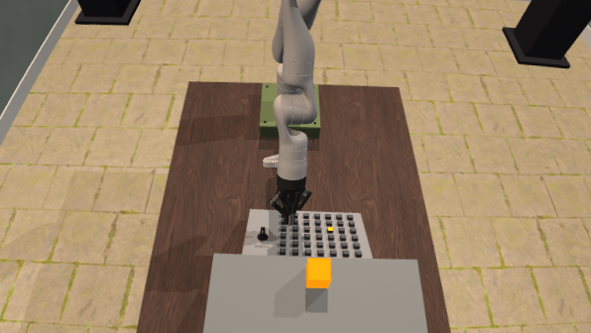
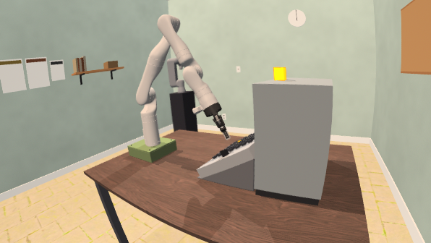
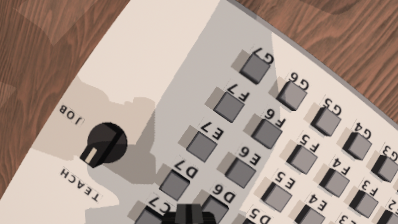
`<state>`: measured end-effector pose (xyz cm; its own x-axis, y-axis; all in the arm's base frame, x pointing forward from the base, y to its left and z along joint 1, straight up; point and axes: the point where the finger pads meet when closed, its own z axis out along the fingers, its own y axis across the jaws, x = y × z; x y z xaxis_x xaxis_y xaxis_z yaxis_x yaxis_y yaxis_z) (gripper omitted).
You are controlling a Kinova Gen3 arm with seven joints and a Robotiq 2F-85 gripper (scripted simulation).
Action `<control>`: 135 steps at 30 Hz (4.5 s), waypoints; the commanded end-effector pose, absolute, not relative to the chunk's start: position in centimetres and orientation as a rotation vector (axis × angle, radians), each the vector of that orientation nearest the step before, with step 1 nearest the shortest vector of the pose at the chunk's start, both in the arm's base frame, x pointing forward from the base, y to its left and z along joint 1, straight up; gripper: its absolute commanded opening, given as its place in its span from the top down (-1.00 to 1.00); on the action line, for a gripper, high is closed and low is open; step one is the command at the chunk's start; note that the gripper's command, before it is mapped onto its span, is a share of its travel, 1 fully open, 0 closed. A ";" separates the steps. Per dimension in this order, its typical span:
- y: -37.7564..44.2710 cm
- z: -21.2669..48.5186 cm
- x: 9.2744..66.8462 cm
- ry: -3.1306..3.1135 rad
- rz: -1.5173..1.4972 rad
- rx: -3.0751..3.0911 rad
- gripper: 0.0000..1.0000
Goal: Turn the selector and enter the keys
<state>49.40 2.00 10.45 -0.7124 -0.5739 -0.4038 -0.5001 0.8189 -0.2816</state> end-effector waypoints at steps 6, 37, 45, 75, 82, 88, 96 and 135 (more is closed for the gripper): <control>-2.2 11.0 49.3 2.605 -0.082 -0.396 0.80; -5.0 11.3 49.1 2.635 0.016 -0.024 -0.20; -5.0 11.3 49.1 2.635 0.016 -0.024 -0.20; -5.0 11.3 49.1 2.635 0.016 -0.024 -0.20; -5.0 11.3 49.1 2.635 0.016 -0.024 -0.20; -5.0 11.3 49.1 2.635 0.016 -0.024 -0.20; -5.0 11.2 49.1 2.634 0.016 -0.024 -0.20; -5.4 8.7 50.4 2.637 0.000 -0.020 -0.20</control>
